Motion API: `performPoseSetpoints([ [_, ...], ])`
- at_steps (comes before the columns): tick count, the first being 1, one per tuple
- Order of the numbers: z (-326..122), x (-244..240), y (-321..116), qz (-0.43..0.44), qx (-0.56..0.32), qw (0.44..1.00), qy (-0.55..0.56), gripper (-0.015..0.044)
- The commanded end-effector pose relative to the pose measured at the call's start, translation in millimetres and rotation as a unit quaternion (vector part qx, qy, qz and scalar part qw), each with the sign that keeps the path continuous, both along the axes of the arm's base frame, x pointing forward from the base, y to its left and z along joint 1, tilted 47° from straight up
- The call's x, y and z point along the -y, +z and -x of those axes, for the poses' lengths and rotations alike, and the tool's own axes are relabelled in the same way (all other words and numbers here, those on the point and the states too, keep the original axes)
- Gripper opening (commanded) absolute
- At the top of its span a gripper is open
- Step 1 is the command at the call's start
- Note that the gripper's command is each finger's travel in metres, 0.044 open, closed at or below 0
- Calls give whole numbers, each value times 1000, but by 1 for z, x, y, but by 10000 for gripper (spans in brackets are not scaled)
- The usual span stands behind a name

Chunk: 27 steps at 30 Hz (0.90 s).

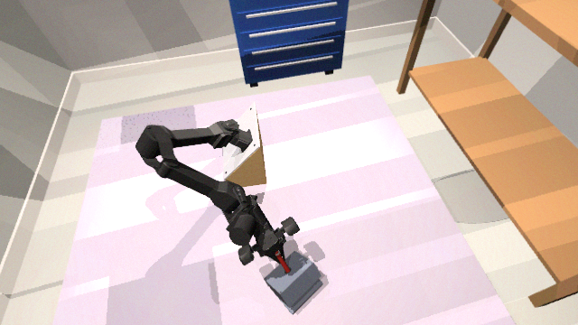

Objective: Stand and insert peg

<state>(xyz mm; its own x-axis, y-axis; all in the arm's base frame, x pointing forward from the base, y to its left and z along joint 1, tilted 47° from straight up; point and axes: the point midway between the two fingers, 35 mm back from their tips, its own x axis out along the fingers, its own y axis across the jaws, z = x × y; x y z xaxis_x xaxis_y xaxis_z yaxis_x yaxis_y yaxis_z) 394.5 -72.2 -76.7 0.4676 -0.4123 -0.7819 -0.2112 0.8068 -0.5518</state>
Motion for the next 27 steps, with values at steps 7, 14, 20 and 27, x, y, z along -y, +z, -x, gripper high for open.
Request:
performPoseSetpoints([
  [7,-5,2,-5,0,2,1000,3,0],
  [14,-7,4,-8,0,2,1000,3,0],
  [20,-9,6,-11,0,2,1000,3,0],
  [27,-11,7,-14,0,2,1000,3,0],
])
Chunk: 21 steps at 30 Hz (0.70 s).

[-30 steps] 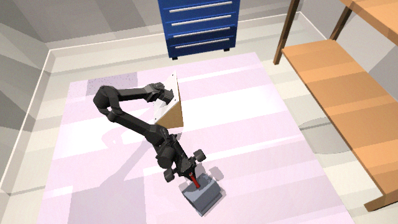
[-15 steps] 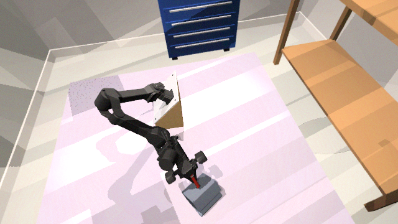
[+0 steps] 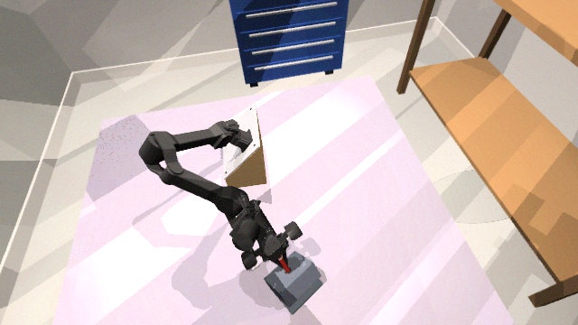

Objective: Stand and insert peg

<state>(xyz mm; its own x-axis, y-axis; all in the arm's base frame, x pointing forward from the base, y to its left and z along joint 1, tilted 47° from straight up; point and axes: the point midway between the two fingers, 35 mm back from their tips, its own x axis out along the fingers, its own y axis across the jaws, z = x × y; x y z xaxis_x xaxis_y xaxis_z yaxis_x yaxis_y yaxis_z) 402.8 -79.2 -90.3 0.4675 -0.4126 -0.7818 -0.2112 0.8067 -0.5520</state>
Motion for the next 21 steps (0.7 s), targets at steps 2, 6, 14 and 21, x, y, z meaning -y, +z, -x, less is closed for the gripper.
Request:
performPoseSetpoints([
  [2,-3,0,-1,0,2,1000,3,0],
  [6,-4,1,-2,0,2,1000,3,0],
  [14,-2,1,-2,0,1,1000,0,0],
  [21,-2,1,-2,0,1,1000,0,105],
])
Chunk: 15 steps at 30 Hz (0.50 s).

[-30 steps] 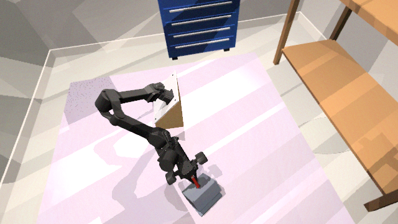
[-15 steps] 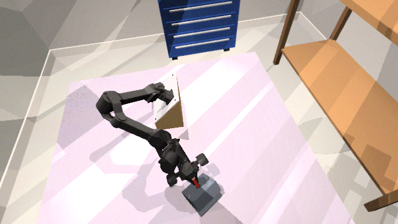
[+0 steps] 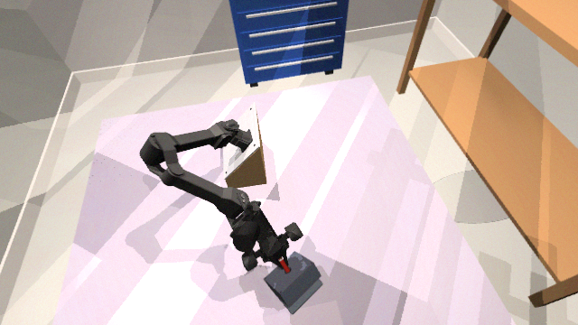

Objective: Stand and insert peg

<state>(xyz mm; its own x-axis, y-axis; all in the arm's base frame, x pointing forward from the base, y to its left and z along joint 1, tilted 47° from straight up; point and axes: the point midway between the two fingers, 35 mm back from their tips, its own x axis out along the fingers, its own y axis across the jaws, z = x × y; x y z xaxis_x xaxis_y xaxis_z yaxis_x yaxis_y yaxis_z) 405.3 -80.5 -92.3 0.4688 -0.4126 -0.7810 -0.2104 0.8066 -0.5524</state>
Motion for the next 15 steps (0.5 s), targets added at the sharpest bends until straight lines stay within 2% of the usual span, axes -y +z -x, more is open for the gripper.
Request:
performPoseSetpoints([
  [1,0,0,0,0,0,1000,0,131],
  [12,1,-1,2,0,0,1000,0,420],
  [13,1,-1,3,0,0,1000,0,440],
  [15,2,-2,5,0,0,1000,0,440],
])
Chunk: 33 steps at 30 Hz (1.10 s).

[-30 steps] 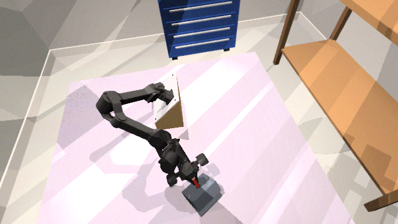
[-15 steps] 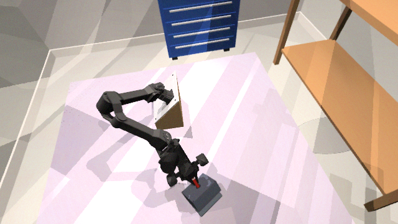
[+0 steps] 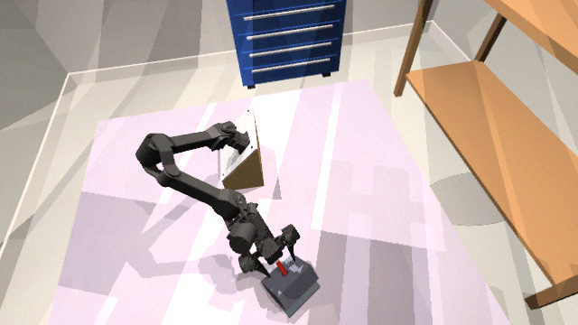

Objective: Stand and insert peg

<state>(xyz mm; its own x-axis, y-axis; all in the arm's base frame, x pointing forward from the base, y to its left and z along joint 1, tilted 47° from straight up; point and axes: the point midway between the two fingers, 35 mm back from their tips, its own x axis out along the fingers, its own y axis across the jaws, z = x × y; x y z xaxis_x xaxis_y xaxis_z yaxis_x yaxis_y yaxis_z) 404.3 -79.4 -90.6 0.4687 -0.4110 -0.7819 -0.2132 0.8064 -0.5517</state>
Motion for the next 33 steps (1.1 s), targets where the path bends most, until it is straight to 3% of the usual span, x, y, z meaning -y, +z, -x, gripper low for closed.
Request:
performPoseSetpoints([
  [1,1,-2,4,0,1,1000,-1,440],
  [33,16,-19,38,-1,2,1000,2,440],
])
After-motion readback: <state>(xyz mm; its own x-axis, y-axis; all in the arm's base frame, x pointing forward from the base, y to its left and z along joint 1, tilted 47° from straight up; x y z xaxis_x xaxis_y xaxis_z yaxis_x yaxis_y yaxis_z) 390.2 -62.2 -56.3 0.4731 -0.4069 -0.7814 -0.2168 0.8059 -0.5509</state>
